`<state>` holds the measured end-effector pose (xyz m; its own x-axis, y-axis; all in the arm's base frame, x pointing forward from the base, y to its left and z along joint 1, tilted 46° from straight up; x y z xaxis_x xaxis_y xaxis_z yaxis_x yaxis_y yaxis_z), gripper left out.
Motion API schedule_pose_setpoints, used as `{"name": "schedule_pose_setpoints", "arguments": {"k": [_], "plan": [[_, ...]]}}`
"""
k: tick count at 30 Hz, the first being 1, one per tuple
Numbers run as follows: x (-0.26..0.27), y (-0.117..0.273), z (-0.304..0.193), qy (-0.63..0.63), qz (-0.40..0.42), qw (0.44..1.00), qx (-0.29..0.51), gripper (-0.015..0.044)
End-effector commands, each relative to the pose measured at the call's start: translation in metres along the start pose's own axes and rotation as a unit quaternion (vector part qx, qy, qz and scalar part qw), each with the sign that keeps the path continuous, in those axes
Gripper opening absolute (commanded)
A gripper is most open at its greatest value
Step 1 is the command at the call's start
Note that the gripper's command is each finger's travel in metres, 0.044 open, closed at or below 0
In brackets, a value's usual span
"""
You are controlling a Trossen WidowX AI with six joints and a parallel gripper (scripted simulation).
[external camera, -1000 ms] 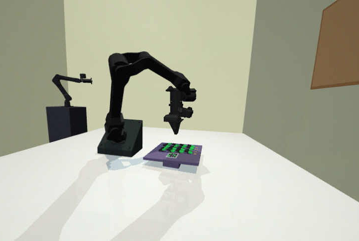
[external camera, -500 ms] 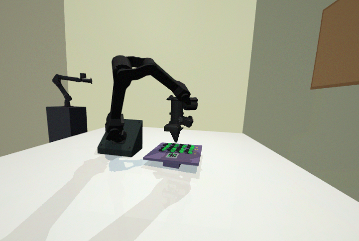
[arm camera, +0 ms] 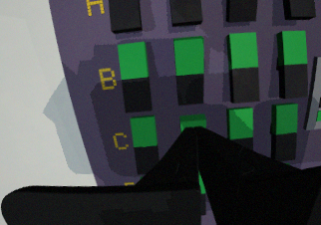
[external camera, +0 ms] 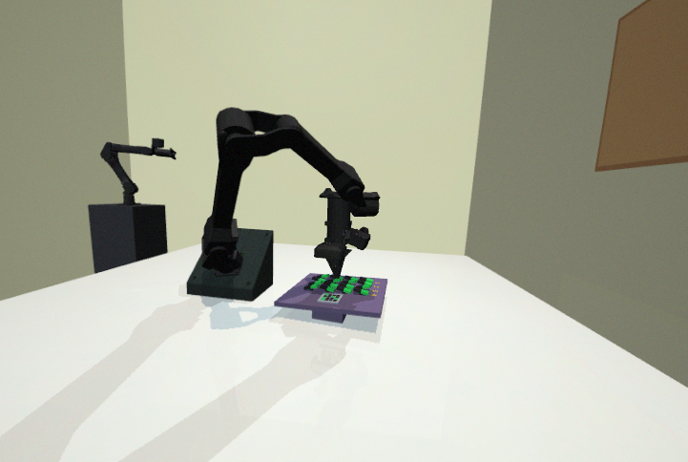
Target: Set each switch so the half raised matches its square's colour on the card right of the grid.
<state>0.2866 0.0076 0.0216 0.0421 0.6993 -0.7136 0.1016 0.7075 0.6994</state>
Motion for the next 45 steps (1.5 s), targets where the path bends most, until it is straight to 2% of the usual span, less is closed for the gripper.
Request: {"name": "schedule_pose_setpoints", "arguments": {"k": [1, 45], "plan": [[-0.0002, -0.0007, 0.0003, 0.003, -0.002, 1.0, -0.001, 0.0], [-0.0003, -0.0053, 0.0005, 0.003, -0.003, 1.0, -0.001, 0.0]]}}
Point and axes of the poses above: the point midway between the two fingers, 35 mm back from their tips, its own y axis back along the fingers, its own x axis across the jaws, z = x × y, the point moved 4 cm from there along y, back along the fingers, and after that the axes turned 12 degrees about y, right-handed, at the moved point
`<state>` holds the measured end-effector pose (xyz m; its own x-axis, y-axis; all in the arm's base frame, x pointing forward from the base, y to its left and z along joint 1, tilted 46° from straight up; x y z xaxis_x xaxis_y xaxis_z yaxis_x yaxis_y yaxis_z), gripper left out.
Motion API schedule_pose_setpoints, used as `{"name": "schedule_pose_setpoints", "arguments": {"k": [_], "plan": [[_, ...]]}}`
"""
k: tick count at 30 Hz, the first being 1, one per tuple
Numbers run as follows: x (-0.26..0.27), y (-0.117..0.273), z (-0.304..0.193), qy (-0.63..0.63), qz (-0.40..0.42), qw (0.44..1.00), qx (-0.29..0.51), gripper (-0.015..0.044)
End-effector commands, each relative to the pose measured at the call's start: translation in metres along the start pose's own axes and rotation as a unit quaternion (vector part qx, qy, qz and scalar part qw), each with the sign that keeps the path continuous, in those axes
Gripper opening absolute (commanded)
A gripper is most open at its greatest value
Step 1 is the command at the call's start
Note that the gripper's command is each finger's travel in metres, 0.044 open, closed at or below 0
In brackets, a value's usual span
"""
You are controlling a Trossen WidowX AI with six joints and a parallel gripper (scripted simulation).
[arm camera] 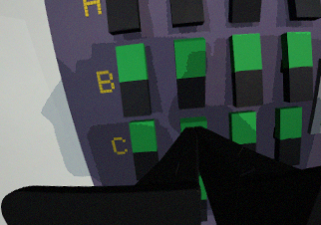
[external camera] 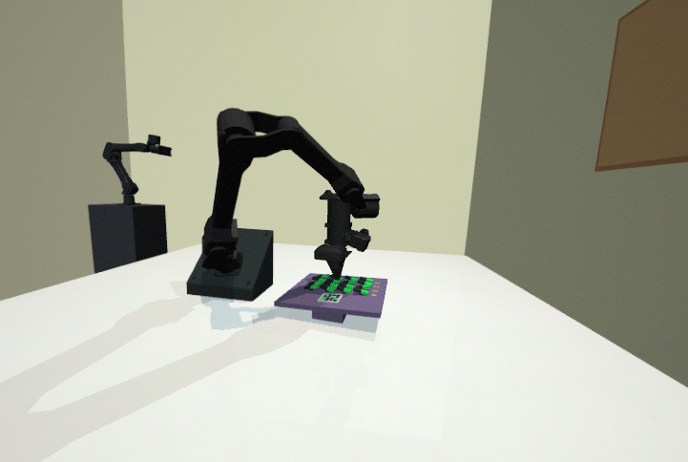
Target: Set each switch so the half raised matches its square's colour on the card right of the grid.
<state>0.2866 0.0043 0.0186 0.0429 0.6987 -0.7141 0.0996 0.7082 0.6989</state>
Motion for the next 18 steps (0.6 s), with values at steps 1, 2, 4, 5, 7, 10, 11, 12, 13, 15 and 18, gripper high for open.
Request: {"name": "schedule_pose_setpoints", "arguments": {"k": [1, 2, 4, 5, 7, 10, 11, 12, 13, 15, 18], "plan": [[0.0, -0.001, 0.0, 0.003, -0.002, 1.0, 0.0, 0.0], [0.0, -0.001, 0.0, 0.003, -0.002, 1.0, 0.0, 0.0], [0.0, -0.002, 0.0, 0.003, -0.002, 1.0, 0.0, 0.0], [0.0, -0.002, 0.0, 0.003, -0.002, 1.0, 0.0, 0.0], [0.0, -0.002, 0.0, 0.003, -0.002, 1.0, 0.0, 0.0], [0.0, -0.002, 0.0, 0.003, -0.002, 1.0, 0.0, 0.0], [0.0, -0.002, 0.0, 0.003, -0.002, 1.0, 0.0, 0.0], [0.0, 0.001, 0.0, 0.0, 0.0, 1.0, 0.0, 0.0], [0.001, 0.009, 0.0, 0.001, 0.0, 1.0, -0.002, 0.0], [0.001, 0.039, -0.001, 0.003, -0.002, 1.0, -0.008, 0.0], [0.001, 0.063, -0.004, 0.004, -0.004, 1.0, -0.013, 0.0]]}}
Point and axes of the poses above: the point midway between the two fingers, 35 mm back from their tips, its own y axis back along the fingers, its own x axis across the jaws, z = x × y, the point moved 4 cm from there along y, back along the fingers, and after that the axes turned 12 degrees about y, right-handed, at the moved point
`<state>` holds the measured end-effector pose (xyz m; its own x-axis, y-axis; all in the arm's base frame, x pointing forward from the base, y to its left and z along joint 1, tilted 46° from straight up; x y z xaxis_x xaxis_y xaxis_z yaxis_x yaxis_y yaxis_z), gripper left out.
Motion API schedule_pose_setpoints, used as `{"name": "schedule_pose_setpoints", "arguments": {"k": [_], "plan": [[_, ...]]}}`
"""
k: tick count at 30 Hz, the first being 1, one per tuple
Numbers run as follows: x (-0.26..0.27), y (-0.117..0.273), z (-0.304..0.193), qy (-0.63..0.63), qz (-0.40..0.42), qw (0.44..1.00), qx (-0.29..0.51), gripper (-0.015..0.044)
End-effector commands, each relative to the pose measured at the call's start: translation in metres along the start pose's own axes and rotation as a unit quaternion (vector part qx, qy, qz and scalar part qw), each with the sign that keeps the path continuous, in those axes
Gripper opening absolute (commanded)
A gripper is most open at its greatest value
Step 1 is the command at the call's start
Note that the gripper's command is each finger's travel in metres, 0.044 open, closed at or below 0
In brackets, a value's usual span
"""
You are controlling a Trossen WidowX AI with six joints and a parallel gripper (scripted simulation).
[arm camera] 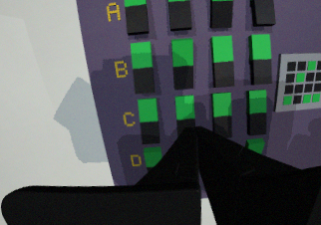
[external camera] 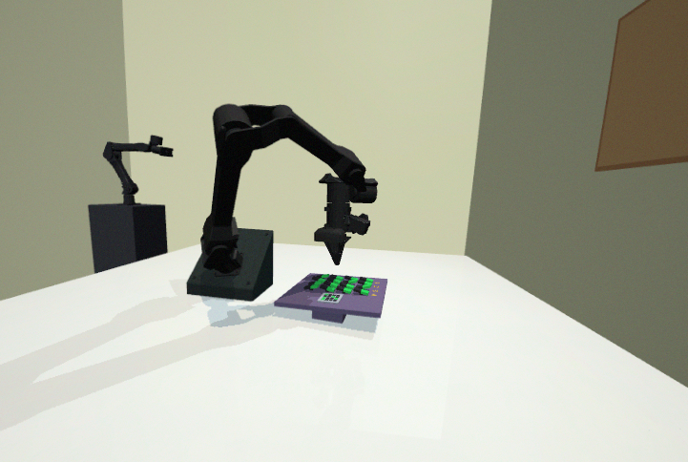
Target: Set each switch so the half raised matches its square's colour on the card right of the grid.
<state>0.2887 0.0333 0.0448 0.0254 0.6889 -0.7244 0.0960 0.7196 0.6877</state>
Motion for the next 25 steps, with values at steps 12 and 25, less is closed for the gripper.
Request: {"name": "schedule_pose_setpoints", "arguments": {"k": [12, 25], "plan": [[-0.017, 0.031, 0.006, -0.004, 0.004, 1.0, -0.011, 0.0], [-0.017, 0.031, 0.006, -0.004, 0.004, 1.0, -0.011, 0.0]]}}
Point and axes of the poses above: the point midway between the two fingers, 35 mm back from their tips, its own y axis back along the fingers, its own x axis across the jaws, z = x × y, the point moved 4 cm from there along y, back along the fingers, and after that the axes turned 12 degrees about y, right-handed, at the moved point
